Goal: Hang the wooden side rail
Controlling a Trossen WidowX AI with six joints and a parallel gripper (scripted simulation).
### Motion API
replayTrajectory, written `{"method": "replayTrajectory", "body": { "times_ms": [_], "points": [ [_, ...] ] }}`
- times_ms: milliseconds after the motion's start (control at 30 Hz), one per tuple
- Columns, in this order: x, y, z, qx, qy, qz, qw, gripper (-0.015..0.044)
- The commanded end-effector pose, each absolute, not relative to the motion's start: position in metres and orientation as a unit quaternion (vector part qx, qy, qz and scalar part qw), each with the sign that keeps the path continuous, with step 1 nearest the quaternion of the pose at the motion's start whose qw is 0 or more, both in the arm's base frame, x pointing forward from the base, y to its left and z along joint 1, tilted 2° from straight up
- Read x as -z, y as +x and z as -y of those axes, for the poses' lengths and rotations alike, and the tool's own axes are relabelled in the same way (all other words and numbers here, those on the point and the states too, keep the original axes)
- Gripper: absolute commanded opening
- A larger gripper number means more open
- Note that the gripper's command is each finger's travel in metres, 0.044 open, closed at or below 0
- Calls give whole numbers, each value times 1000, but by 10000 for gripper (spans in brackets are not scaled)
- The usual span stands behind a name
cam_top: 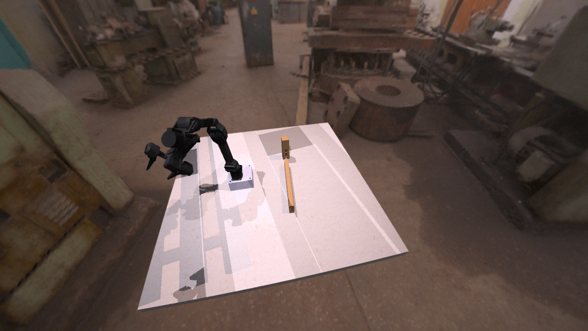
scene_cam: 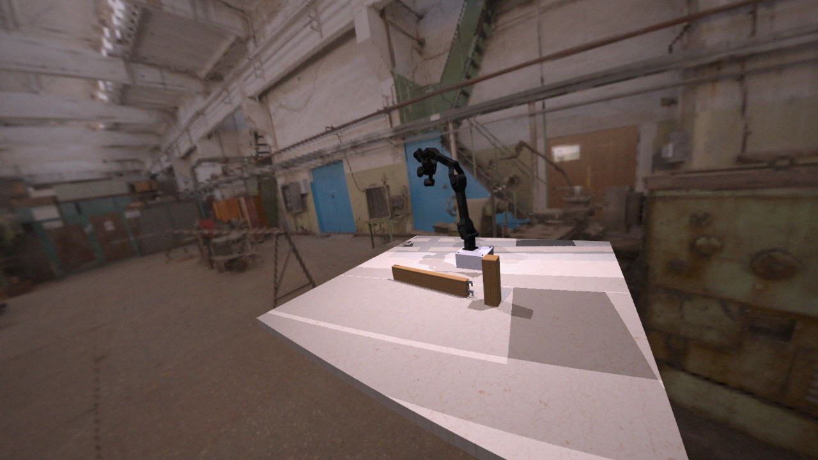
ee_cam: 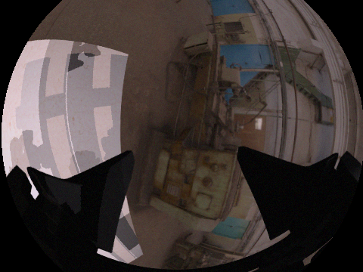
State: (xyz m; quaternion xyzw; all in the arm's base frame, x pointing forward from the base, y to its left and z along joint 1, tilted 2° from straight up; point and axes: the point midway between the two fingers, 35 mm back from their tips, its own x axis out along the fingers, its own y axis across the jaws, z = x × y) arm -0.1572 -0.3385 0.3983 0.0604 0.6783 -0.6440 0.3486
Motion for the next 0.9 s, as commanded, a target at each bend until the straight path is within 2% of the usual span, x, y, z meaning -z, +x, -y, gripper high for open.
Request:
{"method": "replayTrajectory", "body": {
  "times_ms": [0,33,333,600,867],
  "points": [
    [-398,-155,339,643,59,-678,351,426],
    [-397,-149,342,640,53,-678,357,440],
    [-379,-70,369,667,41,-598,442,440],
    [-345,51,377,698,106,-431,563,440],
    [-313,166,343,666,218,-290,652,440]
  ]
}}
